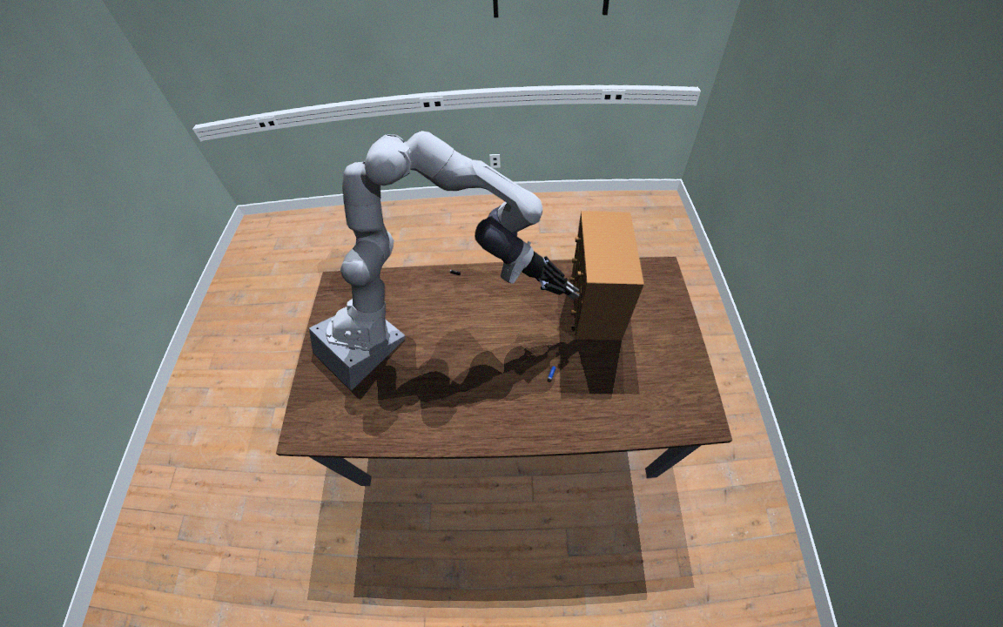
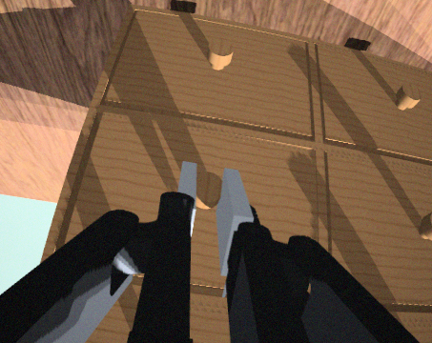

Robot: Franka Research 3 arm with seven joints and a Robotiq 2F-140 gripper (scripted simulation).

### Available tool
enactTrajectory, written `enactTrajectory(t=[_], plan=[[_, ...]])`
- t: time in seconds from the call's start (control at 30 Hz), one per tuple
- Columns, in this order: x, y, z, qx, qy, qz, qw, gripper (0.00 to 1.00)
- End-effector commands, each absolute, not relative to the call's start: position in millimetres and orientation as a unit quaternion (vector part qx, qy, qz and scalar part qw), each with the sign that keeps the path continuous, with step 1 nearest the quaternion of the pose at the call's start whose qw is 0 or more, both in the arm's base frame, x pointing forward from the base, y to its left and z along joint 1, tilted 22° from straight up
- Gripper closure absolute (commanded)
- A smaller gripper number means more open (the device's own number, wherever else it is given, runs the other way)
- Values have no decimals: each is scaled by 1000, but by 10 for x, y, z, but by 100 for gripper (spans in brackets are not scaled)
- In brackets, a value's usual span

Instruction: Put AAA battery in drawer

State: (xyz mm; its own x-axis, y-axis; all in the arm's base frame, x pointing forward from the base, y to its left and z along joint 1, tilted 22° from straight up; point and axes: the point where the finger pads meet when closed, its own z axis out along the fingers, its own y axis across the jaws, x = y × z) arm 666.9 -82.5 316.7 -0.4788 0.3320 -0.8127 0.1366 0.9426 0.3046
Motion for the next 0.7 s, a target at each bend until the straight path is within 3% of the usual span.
enactTrajectory(t=[0.0, 0.67], plan=[[6671, -841, 3171, 139, 854, 99, 491, 83], [6637, -833, 3163, 139, 854, 99, 491, 83]])
